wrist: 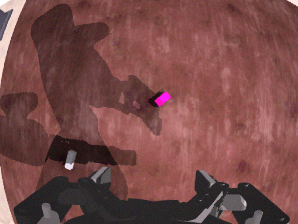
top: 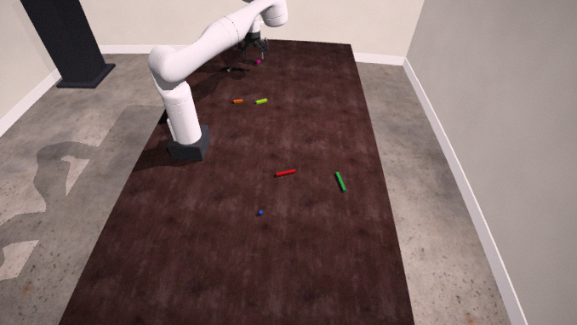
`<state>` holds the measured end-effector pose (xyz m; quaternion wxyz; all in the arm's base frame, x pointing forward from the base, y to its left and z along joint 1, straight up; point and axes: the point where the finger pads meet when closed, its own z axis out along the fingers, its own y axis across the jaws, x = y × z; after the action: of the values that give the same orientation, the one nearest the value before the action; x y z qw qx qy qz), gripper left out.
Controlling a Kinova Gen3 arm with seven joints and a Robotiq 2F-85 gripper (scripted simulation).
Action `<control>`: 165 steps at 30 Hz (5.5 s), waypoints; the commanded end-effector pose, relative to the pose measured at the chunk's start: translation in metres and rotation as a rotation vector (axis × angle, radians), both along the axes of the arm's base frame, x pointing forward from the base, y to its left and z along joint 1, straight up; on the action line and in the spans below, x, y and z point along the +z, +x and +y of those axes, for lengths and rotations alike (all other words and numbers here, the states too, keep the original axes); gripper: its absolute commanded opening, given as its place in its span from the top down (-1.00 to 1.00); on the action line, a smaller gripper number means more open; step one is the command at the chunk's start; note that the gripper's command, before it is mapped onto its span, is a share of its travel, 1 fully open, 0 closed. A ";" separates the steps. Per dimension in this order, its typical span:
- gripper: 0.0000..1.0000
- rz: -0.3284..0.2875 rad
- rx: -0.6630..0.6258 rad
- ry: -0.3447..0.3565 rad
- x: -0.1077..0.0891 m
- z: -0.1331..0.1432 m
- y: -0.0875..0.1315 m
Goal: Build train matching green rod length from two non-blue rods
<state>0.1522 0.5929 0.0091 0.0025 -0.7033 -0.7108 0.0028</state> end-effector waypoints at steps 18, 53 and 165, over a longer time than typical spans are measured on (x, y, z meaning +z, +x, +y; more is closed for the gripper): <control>-1.00 -0.001 -0.017 0.002 0.001 -0.002 0.001; -1.00 -0.001 -1.090 -0.006 0.001 -0.206 0.072; -1.00 0.001 -3.140 -0.020 -0.001 -0.597 0.205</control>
<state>0.3570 -0.0041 0.0075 -0.0020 -0.7114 0.7027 0.0029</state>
